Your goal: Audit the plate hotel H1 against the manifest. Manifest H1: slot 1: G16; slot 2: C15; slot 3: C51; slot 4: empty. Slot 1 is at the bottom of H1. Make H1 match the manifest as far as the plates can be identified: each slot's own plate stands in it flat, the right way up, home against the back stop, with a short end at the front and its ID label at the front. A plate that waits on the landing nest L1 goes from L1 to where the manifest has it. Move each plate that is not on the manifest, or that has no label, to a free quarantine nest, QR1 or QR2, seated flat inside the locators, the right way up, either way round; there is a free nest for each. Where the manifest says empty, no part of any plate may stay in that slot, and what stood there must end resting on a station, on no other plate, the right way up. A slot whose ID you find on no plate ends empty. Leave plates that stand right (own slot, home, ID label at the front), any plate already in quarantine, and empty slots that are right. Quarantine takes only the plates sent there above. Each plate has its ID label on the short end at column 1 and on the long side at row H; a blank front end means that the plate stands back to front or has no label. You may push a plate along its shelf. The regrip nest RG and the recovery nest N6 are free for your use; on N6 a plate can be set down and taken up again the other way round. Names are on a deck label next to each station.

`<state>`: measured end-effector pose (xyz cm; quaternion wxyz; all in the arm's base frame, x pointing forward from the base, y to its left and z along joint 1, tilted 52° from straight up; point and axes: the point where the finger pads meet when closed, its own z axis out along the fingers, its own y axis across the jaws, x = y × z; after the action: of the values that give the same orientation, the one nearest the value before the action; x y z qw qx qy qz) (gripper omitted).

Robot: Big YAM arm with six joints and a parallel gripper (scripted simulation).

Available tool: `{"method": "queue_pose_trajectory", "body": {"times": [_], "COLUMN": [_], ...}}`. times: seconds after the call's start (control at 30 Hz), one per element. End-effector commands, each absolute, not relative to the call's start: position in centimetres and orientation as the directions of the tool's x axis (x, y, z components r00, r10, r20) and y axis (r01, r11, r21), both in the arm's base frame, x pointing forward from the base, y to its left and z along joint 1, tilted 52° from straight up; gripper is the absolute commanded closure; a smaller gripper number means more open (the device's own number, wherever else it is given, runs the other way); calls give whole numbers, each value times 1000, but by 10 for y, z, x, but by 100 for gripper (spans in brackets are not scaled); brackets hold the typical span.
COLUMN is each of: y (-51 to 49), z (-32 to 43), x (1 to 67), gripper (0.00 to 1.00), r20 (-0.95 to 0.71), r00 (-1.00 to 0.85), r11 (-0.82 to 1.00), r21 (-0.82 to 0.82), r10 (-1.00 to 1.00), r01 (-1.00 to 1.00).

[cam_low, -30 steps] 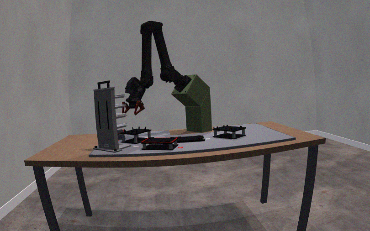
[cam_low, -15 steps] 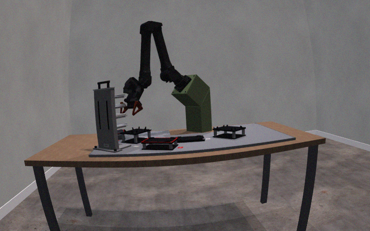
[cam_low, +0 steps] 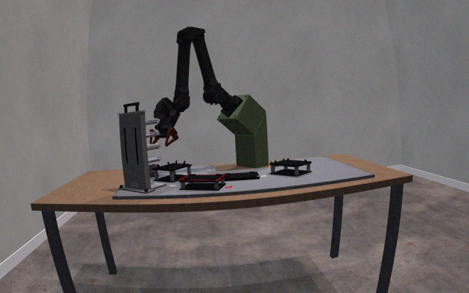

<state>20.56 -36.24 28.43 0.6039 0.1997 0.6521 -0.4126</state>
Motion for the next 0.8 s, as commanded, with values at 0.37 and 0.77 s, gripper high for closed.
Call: {"method": "queue_pose_trajectory", "body": {"times": [0.37, 0.77], "y": [-371, -376], "z": [307, 317], "x": [225, 233], "gripper": [0, 0], "r20": [-946, -946], "r00": [-195, -194], "r11": [586, 586], "r21": [-315, -315], "r10": [-260, -261], "r01": [747, 747]}}
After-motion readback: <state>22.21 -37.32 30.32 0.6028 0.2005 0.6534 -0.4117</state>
